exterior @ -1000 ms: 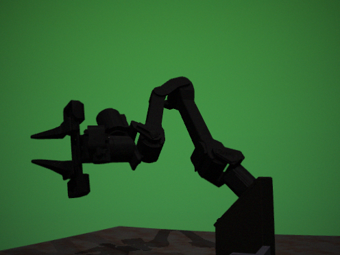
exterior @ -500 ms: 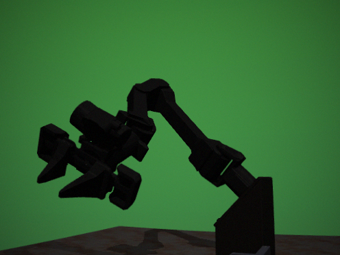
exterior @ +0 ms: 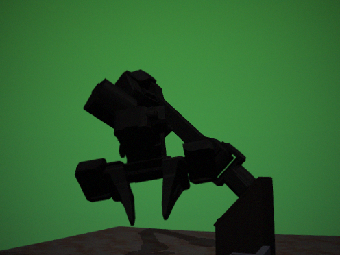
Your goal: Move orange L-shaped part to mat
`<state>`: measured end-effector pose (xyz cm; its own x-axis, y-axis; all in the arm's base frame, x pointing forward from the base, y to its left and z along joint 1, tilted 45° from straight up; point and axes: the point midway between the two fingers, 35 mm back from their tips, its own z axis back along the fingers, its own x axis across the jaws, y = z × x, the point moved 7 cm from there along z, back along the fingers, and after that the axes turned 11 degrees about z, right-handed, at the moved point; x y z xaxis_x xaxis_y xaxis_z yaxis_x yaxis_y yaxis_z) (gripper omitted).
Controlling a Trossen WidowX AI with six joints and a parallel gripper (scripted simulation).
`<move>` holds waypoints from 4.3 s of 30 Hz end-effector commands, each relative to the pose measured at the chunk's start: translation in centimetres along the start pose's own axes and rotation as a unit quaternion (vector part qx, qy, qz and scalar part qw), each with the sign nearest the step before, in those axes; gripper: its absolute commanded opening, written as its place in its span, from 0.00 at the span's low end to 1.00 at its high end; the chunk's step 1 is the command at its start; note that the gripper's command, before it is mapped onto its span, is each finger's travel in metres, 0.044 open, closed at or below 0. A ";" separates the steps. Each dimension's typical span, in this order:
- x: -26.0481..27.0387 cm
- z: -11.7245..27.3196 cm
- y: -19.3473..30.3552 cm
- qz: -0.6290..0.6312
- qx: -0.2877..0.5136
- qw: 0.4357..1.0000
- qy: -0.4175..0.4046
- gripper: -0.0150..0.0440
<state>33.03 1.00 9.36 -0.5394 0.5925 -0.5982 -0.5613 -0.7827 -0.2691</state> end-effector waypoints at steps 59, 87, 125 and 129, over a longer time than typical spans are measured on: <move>15.4 -5.3 3.8 -0.144 0.376 0.913 0.071 0.56; 15.4 -6.5 5.0 -0.145 0.375 0.913 0.069 0.56; 15.6 1.0 -2.5 -0.142 0.377 0.912 0.070 0.56; 15.6 1.0 -2.5 -0.142 0.377 0.912 0.070 0.56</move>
<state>25.40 12.39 1.47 -0.2482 0.6796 -0.6904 -0.9670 -0.2157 0.1353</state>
